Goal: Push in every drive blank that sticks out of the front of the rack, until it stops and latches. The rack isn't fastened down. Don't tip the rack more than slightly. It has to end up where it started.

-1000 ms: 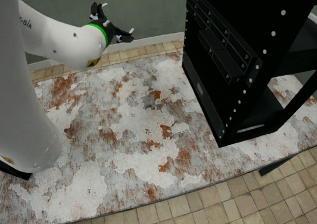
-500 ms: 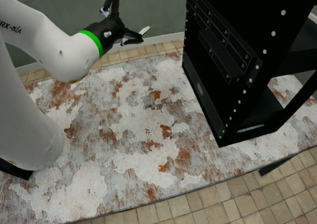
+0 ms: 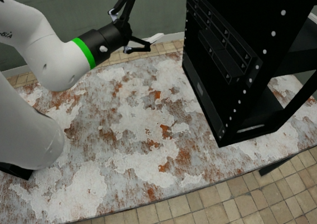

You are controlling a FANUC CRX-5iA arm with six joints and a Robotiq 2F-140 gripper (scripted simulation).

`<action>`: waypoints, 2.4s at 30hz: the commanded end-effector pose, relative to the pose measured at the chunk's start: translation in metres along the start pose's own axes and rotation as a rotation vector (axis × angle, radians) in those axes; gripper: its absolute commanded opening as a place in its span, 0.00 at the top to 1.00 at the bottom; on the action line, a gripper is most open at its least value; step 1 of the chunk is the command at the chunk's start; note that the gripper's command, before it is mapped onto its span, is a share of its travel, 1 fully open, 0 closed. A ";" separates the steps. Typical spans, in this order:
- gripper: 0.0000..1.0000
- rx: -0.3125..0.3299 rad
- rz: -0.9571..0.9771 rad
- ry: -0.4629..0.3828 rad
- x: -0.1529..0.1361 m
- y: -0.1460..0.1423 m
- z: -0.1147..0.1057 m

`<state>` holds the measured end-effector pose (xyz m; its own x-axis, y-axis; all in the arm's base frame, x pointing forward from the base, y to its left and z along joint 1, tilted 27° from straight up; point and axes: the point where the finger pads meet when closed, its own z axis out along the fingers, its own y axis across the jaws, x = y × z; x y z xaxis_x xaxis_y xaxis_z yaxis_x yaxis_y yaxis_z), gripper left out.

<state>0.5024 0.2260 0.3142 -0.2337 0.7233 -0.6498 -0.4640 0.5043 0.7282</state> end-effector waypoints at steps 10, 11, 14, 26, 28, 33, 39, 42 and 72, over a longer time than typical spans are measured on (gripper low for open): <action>0.00 0.028 0.122 -0.199 -0.064 -0.014 -0.027; 0.00 0.031 0.132 -0.216 -0.069 -0.016 -0.030; 0.00 0.038 0.159 -0.265 -0.084 -0.021 -0.039; 0.00 0.058 0.230 -0.402 -0.123 -0.035 -0.069; 0.00 0.062 0.241 -0.424 -0.129 -0.038 -0.074; 0.00 0.069 0.264 -0.473 -0.142 -0.043 -0.087; 0.00 0.074 0.279 -0.506 -0.149 -0.047 -0.095; 0.00 0.077 0.288 -0.526 -0.154 -0.049 -0.100; 0.00 0.087 0.315 -0.589 -0.169 -0.057 -0.118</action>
<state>0.4671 0.0192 0.3565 0.1701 0.9660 -0.1944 -0.3730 0.2457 0.8947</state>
